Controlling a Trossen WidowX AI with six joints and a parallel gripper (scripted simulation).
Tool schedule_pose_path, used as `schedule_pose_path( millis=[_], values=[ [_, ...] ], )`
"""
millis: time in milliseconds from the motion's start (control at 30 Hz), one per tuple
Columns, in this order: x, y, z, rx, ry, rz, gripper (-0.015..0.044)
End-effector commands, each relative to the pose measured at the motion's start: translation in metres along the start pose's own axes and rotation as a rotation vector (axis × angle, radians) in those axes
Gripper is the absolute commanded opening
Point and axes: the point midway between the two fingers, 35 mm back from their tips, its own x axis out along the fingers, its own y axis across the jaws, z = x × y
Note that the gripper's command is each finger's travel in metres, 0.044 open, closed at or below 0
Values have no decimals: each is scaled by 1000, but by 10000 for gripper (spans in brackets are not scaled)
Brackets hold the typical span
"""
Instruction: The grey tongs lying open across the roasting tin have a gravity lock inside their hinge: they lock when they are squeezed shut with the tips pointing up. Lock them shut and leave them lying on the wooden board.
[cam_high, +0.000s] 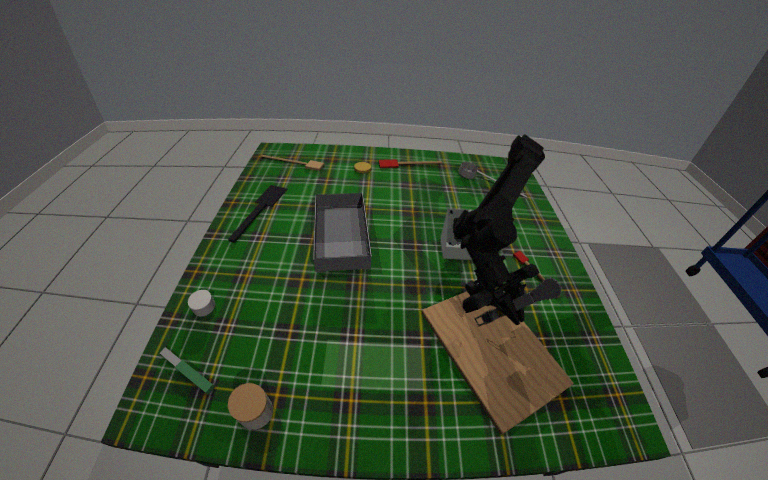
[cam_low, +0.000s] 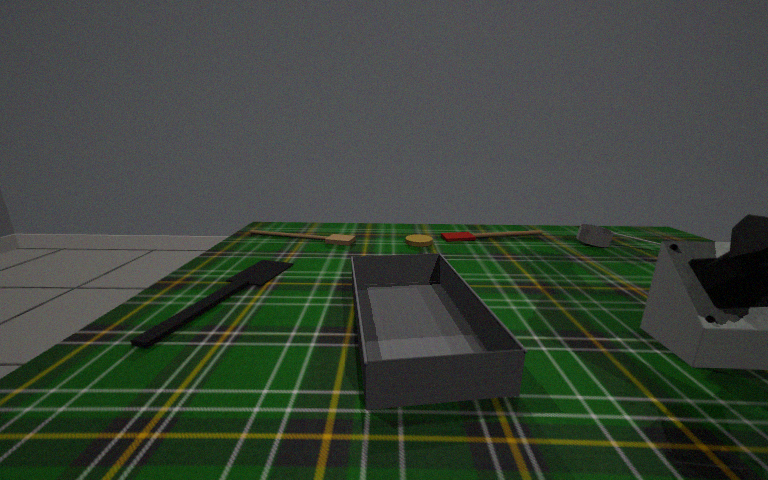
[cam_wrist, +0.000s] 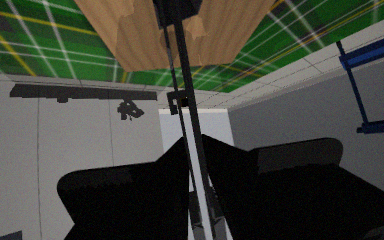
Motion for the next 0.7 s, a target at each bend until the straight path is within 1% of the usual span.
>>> schedule_pose_path(
  millis=[0,333,667],
  values=[
    [9,7,-12,37,-20,23,-150],
    [29,16,-15,163,-150,64,-150],
    [41,13,-10,228,-338,78,-150]
  ],
)
